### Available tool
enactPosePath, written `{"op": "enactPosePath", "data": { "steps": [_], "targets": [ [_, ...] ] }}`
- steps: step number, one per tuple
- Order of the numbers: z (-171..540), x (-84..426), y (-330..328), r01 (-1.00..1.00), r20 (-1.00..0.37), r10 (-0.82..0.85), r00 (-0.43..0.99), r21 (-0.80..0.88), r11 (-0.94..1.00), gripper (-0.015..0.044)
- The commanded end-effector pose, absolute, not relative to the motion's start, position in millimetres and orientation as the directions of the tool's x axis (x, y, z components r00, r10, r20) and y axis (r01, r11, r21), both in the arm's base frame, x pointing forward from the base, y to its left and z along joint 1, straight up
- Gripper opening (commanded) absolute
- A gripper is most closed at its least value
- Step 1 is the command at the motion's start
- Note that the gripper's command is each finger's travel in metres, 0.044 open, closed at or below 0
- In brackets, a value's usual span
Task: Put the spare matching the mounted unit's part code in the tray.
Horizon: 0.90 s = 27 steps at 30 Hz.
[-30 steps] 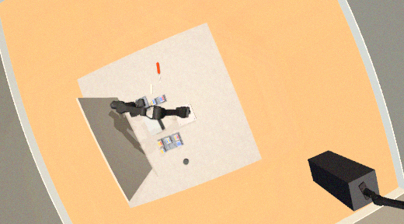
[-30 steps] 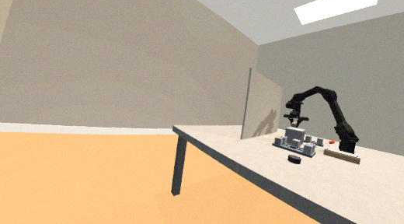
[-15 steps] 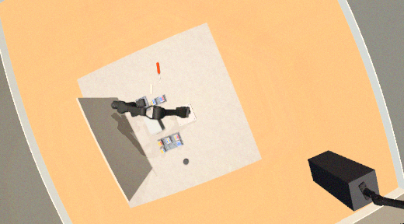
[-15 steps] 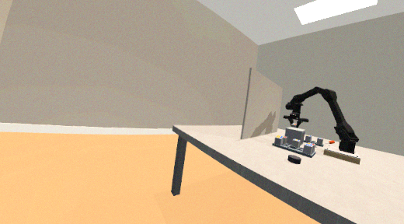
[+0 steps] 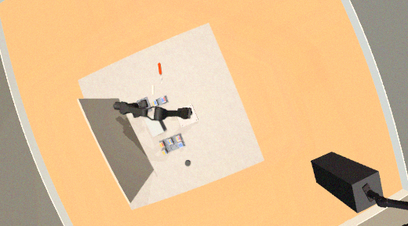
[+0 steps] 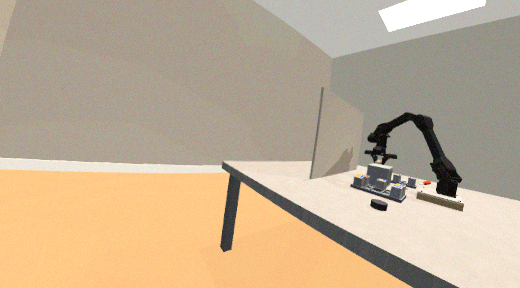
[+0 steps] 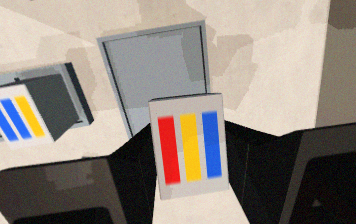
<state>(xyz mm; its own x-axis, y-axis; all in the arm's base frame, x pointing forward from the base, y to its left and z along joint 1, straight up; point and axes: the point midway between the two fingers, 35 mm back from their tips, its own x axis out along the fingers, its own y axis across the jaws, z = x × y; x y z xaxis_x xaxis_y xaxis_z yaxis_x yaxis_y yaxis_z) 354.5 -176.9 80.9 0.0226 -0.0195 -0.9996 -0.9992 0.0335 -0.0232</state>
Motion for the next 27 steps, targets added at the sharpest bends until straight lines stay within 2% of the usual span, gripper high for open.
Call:
{"op": "enactPosePath", "data": {
  "steps": [1, 27],
  "targets": [
    [77, 354, -177, -0.999, -1.0, -0.019, 0.022, -0.022, 0.028, 0.0],
    [58, 352, -176, -0.999, -1.0, -0.019, 0.022, -0.022, 0.028, 0.0]
  ]
}}
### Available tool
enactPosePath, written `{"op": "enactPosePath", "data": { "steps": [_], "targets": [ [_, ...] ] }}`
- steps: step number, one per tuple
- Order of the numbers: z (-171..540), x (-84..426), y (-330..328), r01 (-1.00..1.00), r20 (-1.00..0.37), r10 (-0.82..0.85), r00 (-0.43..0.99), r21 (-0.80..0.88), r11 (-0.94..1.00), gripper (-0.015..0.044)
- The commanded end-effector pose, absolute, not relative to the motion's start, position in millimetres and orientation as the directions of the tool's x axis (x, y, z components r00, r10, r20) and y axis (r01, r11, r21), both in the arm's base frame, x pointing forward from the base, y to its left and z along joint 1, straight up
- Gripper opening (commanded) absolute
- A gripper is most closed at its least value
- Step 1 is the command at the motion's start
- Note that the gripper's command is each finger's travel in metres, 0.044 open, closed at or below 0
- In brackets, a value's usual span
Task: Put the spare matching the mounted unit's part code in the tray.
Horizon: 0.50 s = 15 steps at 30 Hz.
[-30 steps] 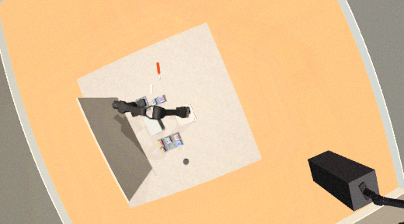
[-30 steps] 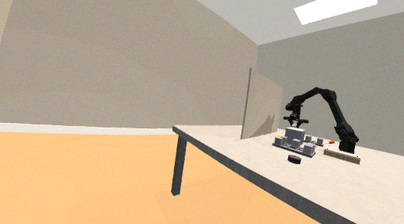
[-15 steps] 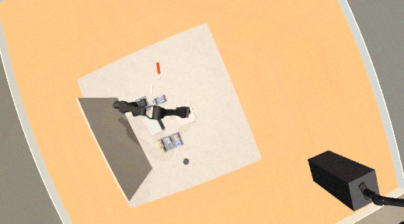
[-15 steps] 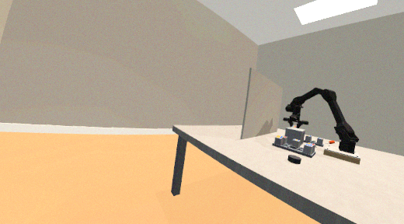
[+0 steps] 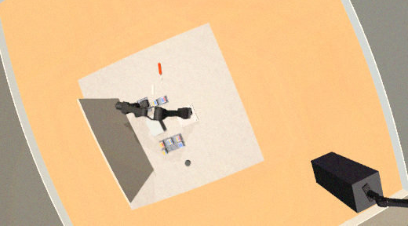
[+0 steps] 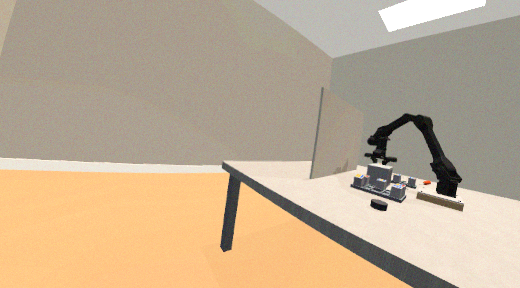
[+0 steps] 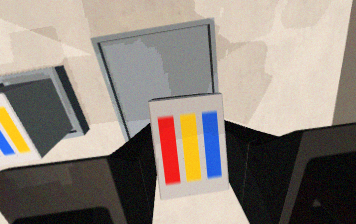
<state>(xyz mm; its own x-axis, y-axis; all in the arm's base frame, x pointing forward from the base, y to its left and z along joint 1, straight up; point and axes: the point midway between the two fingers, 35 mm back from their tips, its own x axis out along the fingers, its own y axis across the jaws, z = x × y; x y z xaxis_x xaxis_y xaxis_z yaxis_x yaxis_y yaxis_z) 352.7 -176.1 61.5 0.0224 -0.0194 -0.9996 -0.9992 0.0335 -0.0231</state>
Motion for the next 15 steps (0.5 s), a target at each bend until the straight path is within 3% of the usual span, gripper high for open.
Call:
{"op": "enactPosePath", "data": {
  "steps": [1, 15],
  "targets": [
    [57.6, 351.9, -175.8, -0.999, -1.0, -0.019, 0.022, -0.022, 0.028, 0.0],
    [47.7, 350.3, -175.1, -0.999, -1.0, -0.019, 0.021, -0.022, 0.028, 0.0]
  ]
}}
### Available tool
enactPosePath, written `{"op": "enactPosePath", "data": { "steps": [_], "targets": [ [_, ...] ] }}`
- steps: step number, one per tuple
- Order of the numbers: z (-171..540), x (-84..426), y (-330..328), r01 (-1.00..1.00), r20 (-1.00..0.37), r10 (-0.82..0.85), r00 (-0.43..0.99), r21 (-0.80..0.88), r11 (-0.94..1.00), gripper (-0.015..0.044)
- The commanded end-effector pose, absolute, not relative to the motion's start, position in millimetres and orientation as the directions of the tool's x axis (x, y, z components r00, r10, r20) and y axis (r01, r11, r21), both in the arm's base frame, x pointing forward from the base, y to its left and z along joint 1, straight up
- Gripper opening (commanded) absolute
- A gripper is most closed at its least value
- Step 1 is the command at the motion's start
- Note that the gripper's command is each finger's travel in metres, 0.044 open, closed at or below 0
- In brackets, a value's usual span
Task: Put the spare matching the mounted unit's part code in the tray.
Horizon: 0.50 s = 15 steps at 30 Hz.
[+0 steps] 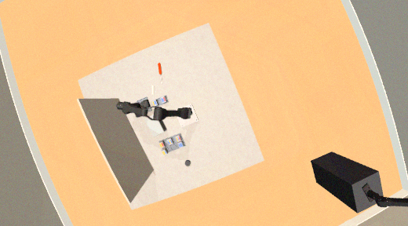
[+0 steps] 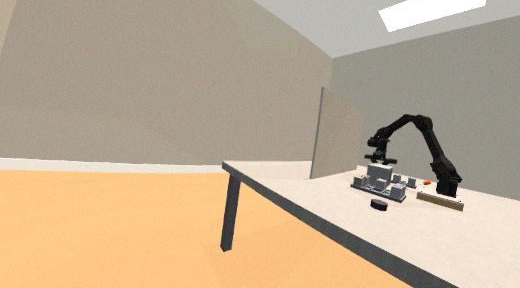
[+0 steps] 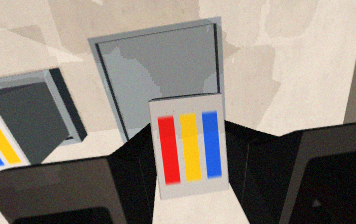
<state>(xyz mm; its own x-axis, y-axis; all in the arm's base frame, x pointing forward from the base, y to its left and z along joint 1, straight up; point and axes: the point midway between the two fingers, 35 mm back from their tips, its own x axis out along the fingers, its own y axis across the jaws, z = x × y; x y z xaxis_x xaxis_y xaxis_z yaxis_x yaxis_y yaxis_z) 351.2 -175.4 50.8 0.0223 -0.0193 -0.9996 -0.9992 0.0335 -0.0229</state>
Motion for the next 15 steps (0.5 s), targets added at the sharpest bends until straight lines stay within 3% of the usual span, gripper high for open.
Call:
{"op": "enactPosePath", "data": {
  "steps": [1, 15],
  "targets": [
    [47.0, 350.2, -175.0, -0.999, -1.0, -0.019, 0.021, -0.022, 0.028, 0.0],
    [37.1, 348.3, -174.1, -0.999, -1.0, -0.019, 0.021, -0.022, 0.028, 0.0]
  ]
}}
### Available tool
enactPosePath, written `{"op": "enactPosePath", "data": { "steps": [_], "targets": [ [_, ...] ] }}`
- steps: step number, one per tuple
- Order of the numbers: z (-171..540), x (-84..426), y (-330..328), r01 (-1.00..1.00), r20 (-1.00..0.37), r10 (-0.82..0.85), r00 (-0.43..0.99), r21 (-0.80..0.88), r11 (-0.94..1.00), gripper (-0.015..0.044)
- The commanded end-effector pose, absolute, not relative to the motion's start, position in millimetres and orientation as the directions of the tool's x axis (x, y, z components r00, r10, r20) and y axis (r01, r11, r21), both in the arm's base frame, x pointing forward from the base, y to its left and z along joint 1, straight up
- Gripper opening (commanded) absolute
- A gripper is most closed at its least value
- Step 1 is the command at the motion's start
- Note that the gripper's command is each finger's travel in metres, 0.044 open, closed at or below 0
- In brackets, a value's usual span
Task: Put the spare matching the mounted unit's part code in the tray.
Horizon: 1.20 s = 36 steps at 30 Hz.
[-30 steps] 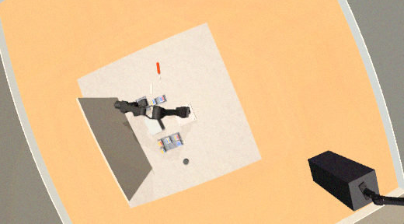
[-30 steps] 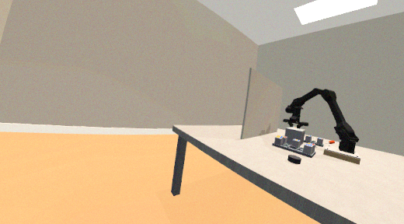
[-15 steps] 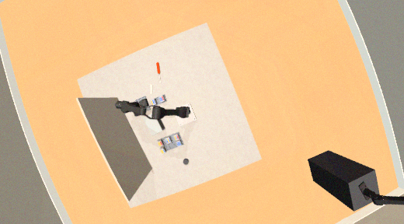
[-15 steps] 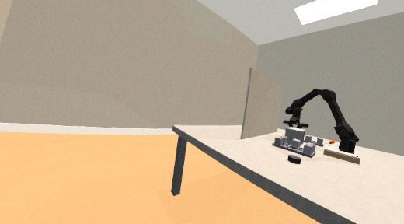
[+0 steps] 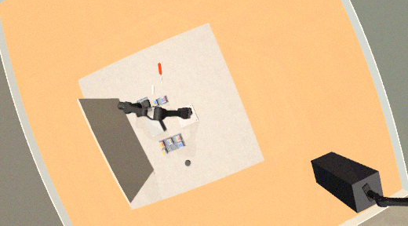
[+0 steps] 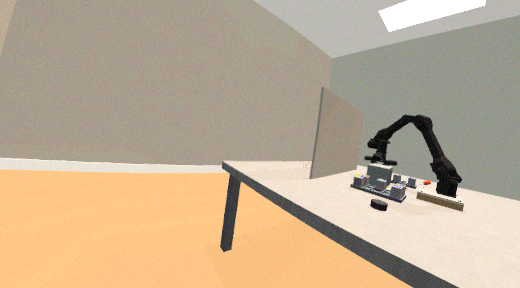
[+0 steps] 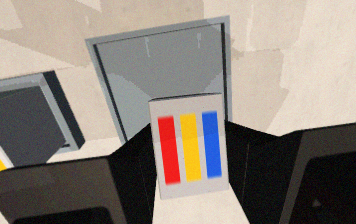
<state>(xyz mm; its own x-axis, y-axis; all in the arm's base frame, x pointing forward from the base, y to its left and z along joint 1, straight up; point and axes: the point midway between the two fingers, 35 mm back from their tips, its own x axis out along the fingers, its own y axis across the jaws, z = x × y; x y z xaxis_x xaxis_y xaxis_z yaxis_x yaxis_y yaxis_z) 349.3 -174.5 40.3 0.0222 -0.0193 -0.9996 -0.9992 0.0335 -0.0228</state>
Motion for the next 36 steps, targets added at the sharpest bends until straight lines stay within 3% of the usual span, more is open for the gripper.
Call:
{"op": "enactPosePath", "data": {
  "steps": [1, 6, 23, 26, 32, 36],
  "targets": [
    [36, 348, -174, -0.999, -1.0, -0.019, 0.021, -0.022, 0.028, 0.0],
    [33, 347, -174, -0.999, -1.0, -0.019, 0.021, -0.022, 0.028, 0.0],
    [36, 348, -174, -0.999, -1.0, -0.019, 0.022, -0.023, 0.034, 0.044],
    [46, 350, -175, -0.999, -1.0, -0.019, 0.022, -0.023, 0.033, 0.044],
    [133, 347, -173, -0.999, -1.0, -0.019, 0.022, -0.022, 0.028, 0.044],
    [143, 345, -172, -0.999, -1.0, -0.019, 0.021, -0.022, 0.028, 0.044]
  ]
}}
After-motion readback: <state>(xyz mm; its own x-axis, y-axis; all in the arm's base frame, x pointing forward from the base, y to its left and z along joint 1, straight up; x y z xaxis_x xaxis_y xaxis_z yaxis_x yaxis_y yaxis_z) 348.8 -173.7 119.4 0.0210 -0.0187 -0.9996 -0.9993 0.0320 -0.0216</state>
